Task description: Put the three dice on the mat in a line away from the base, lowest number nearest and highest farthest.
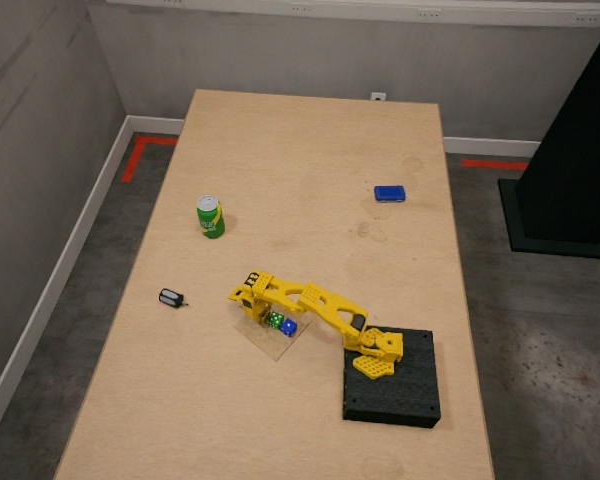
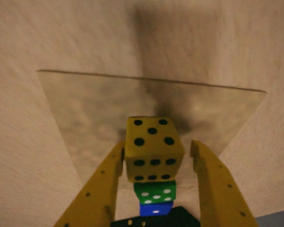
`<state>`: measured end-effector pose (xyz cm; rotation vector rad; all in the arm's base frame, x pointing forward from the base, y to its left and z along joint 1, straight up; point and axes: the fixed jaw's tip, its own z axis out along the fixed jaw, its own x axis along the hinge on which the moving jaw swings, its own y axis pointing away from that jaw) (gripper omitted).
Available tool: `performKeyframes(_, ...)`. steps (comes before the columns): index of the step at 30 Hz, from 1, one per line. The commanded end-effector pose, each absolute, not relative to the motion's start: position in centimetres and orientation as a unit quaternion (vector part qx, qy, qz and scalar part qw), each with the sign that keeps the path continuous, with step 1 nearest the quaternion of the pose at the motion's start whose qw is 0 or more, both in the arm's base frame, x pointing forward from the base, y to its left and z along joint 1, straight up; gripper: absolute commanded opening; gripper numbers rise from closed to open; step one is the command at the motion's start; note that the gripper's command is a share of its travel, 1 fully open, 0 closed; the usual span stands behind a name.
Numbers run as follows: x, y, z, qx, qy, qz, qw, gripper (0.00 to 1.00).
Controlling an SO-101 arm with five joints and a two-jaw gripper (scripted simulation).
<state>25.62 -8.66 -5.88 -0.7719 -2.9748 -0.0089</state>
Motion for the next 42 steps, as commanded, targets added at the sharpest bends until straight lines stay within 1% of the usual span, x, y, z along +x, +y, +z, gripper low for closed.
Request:
performKeyframes(1,25.5,-8.8,-6.2,-0.256,-0.966,-0.003,0.035,0.32)
performKeyframes(7,25.5,-8.8,-6.2,-0.256,-0.966,-0.003,0.035,0.35)
performKeyframes(19,25.6,-8.8,-5.8,-0.256,-0.966,-0.003,0.034,0.36)
performKeyframes(28,26.0,-9.0,-3.2,-0.257,-0.966,-0.002,0.022,0.36)
performKeyframes(30,26.0,-9.0,-3.2,-0.257,-0.966,-0.002,0.022,0.36)
performKeyframes(37,26.9,-9.3,-0.9,-0.257,-0.966,0.001,-0.012,0.36)
performKeyframes(42,27.1,-9.4,-0.2,-0.257,-0.966,0.002,-0.023,0.36)
